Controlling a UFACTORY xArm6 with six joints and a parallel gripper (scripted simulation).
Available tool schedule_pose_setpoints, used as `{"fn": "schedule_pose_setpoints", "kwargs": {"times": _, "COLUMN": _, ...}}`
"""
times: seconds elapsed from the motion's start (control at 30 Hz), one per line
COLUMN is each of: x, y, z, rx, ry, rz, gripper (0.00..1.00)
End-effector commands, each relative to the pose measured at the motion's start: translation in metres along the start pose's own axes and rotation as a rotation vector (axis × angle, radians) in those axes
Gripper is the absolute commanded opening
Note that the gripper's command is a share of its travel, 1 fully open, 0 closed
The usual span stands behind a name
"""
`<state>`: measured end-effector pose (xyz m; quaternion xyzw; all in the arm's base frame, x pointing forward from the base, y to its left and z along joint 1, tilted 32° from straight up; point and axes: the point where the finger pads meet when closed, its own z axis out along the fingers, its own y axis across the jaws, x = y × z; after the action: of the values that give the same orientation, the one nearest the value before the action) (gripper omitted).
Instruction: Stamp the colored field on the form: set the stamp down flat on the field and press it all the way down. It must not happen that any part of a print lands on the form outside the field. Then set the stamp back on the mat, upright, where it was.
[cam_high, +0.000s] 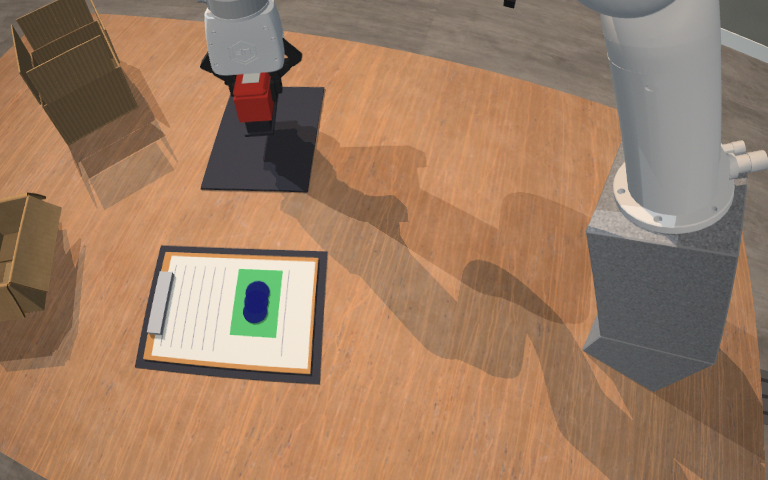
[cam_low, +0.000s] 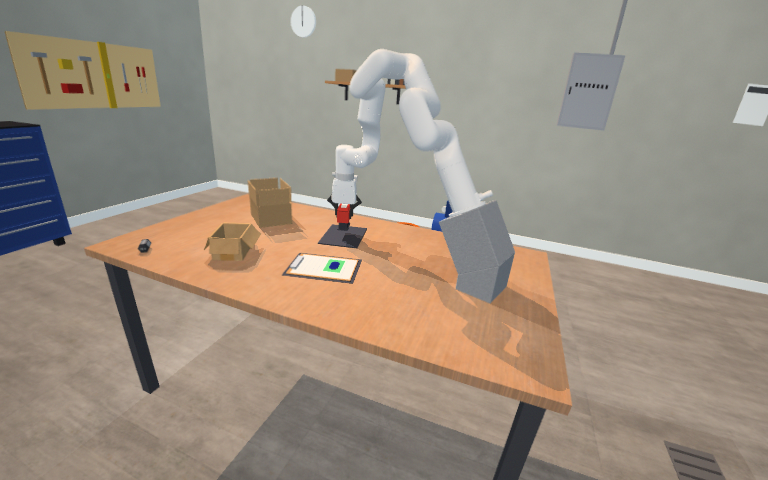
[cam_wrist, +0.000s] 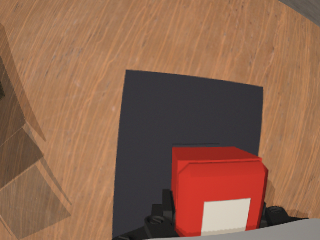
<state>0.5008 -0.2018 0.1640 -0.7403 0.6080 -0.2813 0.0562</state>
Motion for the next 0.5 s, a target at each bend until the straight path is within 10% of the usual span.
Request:
{"fn": "schedule_pose_setpoints", "kwargs": {"times": 0.0, "x": 0.002, "y": -0.001, "z": 0.001, "rx": 0.001, "ry": -0.037, "rz": -0.003, "gripper": 0.32}}
{"fn": "schedule_pose_setpoints", "kwargs": {"times": 0.47, "x": 0.002, "y": -0.001, "z": 0.026, "rx": 0.001, "ry": -0.037, "rz": -0.003, "gripper": 0.32}}
